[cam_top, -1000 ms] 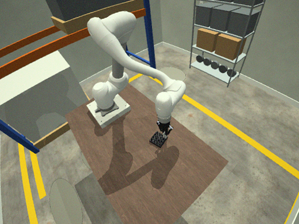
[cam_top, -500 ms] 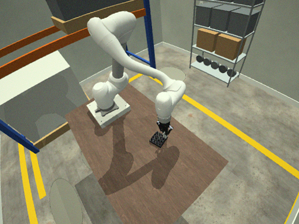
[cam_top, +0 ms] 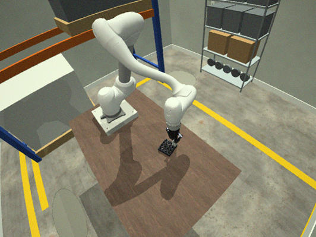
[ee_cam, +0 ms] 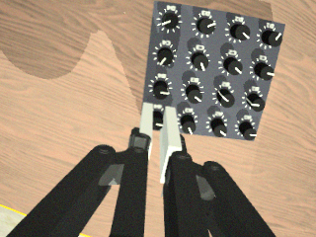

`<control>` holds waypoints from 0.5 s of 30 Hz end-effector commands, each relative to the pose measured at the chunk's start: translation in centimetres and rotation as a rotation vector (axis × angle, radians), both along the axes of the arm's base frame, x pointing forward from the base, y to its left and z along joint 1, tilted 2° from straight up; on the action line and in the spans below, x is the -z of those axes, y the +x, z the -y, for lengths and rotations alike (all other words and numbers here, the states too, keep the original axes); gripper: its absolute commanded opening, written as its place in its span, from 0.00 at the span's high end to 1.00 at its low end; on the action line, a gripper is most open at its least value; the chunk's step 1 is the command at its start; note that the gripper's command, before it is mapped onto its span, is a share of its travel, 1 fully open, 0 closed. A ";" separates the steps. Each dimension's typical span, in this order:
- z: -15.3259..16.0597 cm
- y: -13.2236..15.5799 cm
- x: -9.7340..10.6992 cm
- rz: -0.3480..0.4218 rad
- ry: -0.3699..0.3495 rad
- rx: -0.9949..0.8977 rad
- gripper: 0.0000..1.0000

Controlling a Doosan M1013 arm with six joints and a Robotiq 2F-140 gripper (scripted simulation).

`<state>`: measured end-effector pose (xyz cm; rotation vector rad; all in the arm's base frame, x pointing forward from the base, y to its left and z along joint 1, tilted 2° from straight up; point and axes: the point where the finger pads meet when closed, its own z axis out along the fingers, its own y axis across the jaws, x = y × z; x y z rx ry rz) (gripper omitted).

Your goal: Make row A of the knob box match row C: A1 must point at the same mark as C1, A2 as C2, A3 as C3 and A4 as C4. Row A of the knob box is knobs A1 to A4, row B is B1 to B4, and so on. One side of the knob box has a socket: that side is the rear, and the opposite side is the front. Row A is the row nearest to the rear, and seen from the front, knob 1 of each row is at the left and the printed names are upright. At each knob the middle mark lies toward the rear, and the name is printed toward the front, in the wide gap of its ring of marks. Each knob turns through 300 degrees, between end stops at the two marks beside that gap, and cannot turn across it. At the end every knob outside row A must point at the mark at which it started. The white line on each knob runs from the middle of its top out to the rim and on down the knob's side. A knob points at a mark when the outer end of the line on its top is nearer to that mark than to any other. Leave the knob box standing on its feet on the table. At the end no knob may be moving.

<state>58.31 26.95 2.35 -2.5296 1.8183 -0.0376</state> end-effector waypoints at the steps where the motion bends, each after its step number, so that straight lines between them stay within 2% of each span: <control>1: 0.0 0.0 0.0 0.000 0.000 0.018 0.95; 15: 0.0 0.0 0.0 -0.002 0.009 0.261 0.95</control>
